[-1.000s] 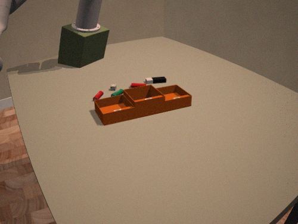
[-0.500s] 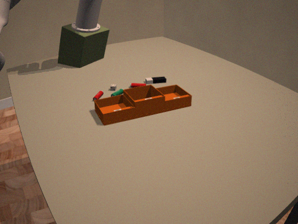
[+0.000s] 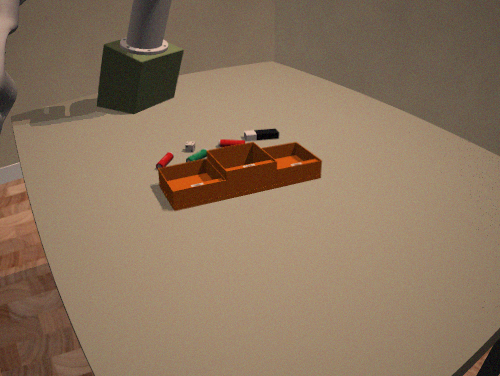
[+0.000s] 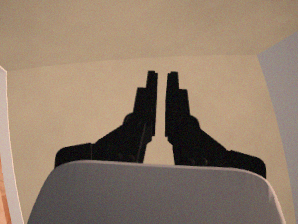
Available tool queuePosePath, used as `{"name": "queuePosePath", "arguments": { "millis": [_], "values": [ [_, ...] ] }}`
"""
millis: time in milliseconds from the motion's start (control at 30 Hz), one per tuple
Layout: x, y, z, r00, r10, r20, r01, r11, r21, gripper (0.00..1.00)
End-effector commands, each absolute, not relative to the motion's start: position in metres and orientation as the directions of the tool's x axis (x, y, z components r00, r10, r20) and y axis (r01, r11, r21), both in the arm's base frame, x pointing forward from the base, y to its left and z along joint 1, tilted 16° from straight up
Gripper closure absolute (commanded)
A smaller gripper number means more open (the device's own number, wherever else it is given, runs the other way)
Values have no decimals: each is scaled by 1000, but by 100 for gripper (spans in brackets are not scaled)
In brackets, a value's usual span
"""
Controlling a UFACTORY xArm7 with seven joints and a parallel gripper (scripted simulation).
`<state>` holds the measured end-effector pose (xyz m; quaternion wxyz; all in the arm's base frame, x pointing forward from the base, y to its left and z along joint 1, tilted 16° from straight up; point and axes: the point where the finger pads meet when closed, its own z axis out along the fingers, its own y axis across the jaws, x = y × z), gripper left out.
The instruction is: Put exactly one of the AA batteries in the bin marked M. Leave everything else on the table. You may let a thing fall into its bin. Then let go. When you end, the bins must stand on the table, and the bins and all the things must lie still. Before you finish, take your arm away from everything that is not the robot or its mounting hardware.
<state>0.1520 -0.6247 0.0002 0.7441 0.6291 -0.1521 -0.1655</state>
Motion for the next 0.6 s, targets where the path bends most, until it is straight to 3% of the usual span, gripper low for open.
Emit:
{"name": "queuePosePath", "arguments": {
  "millis": [0, 567],
  "values": [
    [170, -612, 7, 892, -445, -81, 115, 50, 992, 93],
    [203, -568, 21, 861, -432, -268, 225, -149, 963, 93]
  ]
}}
